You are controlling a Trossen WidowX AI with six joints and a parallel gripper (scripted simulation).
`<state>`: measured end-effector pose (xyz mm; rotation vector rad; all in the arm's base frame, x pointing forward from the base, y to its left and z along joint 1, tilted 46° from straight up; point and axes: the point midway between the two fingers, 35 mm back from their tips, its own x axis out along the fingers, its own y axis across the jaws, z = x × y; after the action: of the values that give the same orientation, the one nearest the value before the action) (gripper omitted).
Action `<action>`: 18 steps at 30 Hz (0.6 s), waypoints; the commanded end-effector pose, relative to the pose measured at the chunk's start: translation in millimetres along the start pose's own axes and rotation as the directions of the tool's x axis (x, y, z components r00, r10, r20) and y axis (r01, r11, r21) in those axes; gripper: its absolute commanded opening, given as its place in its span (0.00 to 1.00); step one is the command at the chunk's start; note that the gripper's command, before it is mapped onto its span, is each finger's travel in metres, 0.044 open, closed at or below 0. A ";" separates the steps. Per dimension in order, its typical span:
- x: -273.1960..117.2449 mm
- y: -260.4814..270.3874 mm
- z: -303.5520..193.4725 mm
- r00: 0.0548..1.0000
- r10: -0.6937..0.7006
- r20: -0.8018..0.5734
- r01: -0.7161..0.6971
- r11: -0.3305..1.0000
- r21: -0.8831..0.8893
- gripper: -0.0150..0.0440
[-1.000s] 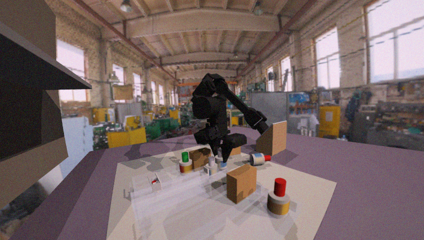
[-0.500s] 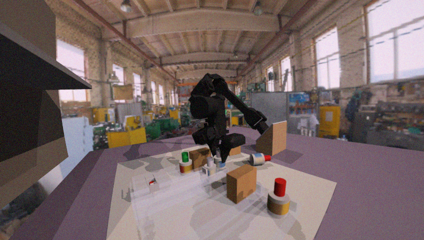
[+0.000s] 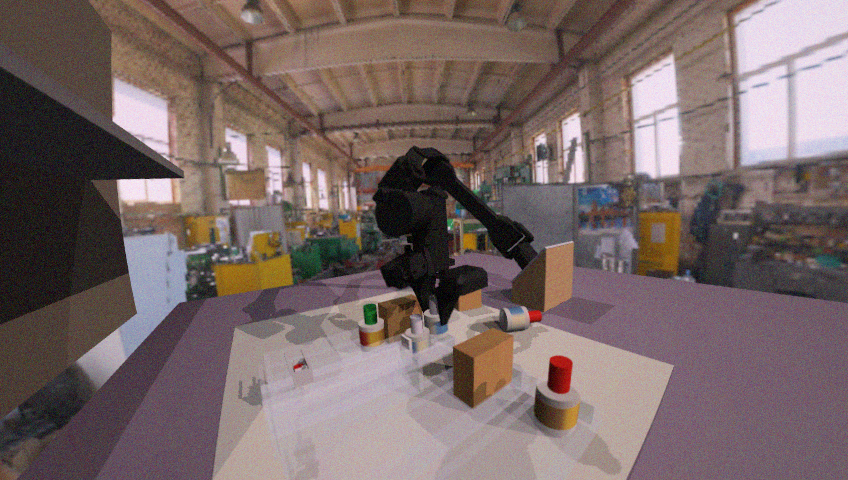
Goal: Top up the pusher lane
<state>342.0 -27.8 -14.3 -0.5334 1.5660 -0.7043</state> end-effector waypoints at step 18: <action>-2.3 -2.2 8.5 1.000 -0.005 0.025 0.005 1.000 0.012 0.25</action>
<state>344.0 -28.2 -14.2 -0.5327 1.5646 -0.7021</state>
